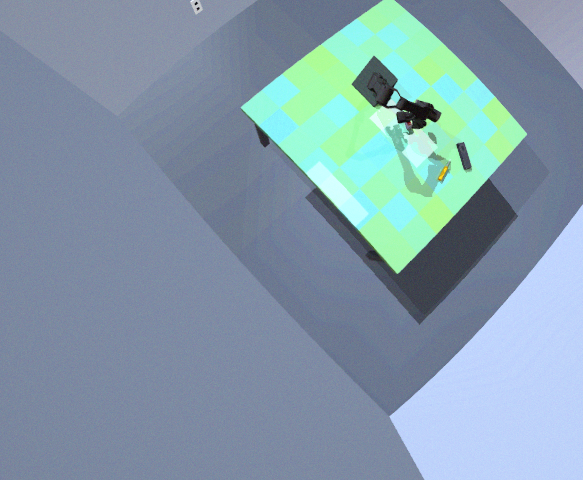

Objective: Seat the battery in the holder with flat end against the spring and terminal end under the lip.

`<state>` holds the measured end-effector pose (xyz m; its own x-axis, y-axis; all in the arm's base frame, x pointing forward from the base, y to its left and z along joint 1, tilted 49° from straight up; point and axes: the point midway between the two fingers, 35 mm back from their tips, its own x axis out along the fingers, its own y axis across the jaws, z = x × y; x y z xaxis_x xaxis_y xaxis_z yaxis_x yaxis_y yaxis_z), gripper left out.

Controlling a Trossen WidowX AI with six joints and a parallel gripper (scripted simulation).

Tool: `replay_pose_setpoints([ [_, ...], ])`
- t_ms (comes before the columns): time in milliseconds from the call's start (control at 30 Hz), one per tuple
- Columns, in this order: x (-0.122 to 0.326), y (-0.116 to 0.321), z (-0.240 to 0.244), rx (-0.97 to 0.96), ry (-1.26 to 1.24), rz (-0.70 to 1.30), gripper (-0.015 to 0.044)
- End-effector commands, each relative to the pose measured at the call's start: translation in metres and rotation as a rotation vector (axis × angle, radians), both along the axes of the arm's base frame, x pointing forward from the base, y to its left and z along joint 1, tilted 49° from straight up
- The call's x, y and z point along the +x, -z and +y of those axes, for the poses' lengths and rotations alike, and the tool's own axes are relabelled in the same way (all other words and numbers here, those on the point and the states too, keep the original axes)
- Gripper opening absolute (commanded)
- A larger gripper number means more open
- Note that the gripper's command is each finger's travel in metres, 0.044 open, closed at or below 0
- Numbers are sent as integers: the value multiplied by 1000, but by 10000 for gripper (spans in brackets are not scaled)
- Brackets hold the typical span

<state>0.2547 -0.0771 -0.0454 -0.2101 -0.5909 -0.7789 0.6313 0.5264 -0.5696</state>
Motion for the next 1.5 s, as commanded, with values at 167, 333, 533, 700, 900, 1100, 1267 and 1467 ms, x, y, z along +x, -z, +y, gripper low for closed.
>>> replay_pose_setpoints([
  [167, -5, 3, -1, 20, 7, 25, 66],
  [333, -4, 2, -2, 20, 7, 24, 66],
  [533, 2, -1, -5, 17, 4, 21, 66],
  [700, 7, -4, -8, 13, 1, 15, 66],
  [900, 8, -5, -8, 16, 1, 14, 66],
  [1100, 8, -5, -8, 16, 2, 12, 66],
  [1267, 8, -6, -8, 15, 1, 11, 92],
  [1467, 9, -6, -7, 16, 1, 11, 168],
])
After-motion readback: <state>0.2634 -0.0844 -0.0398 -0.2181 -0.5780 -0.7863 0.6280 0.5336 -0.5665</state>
